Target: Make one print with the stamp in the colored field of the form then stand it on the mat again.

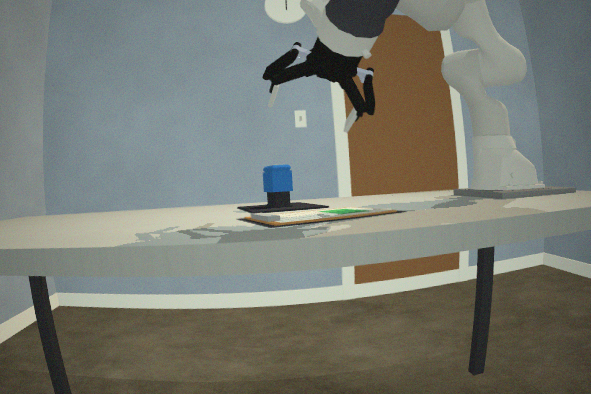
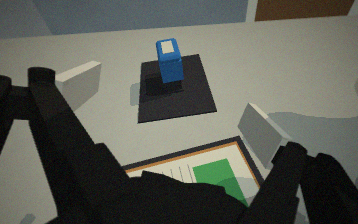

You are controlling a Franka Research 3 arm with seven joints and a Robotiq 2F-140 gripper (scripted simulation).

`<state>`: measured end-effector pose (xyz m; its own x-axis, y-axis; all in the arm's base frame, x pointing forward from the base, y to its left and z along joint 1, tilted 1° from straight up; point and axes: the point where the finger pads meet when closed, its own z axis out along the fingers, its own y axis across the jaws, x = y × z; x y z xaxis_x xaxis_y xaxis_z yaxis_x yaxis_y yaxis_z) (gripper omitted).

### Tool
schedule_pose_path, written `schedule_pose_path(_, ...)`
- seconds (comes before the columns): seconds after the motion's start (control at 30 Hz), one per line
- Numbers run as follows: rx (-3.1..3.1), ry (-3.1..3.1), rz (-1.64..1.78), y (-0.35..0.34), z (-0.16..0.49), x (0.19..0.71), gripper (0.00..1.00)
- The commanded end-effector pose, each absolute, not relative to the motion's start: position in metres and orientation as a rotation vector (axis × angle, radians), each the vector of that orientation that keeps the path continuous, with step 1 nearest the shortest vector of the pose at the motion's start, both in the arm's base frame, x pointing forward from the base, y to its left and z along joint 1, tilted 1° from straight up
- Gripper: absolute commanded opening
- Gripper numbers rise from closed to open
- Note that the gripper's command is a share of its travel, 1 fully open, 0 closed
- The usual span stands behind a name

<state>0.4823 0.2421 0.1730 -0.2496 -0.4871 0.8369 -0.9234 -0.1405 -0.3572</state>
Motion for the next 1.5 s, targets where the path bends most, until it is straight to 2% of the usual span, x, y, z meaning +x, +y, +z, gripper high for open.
schedule_pose_path(0.0, 1.579, -1.706, 1.365, 0.242, 0.173, 0.482, 1.00)
schedule_pose_path(0.67, 1.597, -1.711, 1.349, 0.239, 0.173, 0.484, 1.00)
schedule_pose_path(1.13, 1.996, -1.785, 0.955, 0.157, 0.164, 0.515, 1.00)
schedule_pose_path(1.47, 2.083, -1.797, 0.868, 0.140, 0.163, 0.523, 1.00)
